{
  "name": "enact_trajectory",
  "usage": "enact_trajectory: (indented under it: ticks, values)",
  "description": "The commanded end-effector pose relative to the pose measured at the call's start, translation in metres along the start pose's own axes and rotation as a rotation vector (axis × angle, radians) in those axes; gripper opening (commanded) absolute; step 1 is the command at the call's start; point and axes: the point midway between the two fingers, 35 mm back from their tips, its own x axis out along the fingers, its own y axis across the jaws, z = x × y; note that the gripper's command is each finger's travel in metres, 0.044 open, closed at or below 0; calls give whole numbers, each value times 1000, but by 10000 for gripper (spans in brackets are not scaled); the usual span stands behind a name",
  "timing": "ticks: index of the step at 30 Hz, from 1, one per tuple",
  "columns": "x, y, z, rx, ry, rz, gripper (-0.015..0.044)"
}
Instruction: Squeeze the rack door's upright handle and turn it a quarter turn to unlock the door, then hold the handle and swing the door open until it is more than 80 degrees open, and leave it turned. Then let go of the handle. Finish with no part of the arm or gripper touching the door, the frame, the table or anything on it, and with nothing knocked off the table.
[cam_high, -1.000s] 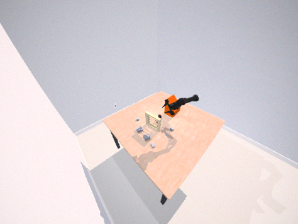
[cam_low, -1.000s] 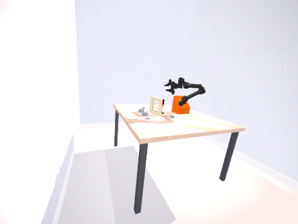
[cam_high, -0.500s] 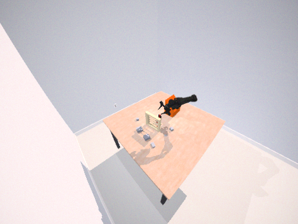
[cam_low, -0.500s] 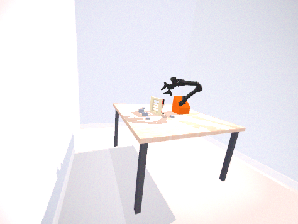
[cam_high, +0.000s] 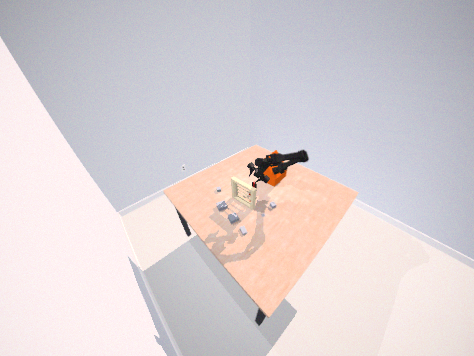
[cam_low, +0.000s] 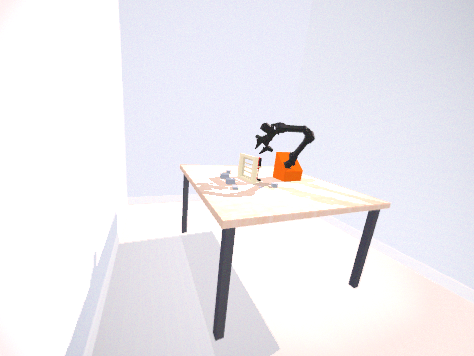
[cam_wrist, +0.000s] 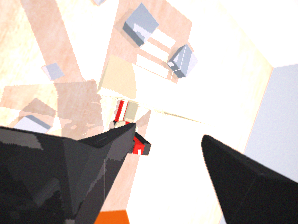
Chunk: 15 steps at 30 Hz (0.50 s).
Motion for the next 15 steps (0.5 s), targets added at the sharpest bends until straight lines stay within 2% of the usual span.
enact_trajectory:
  ticks: [1,15]
  values:
    - [5,-1,-6,22,57,68,289]
    - [16,0,-27,143,249,349,289]
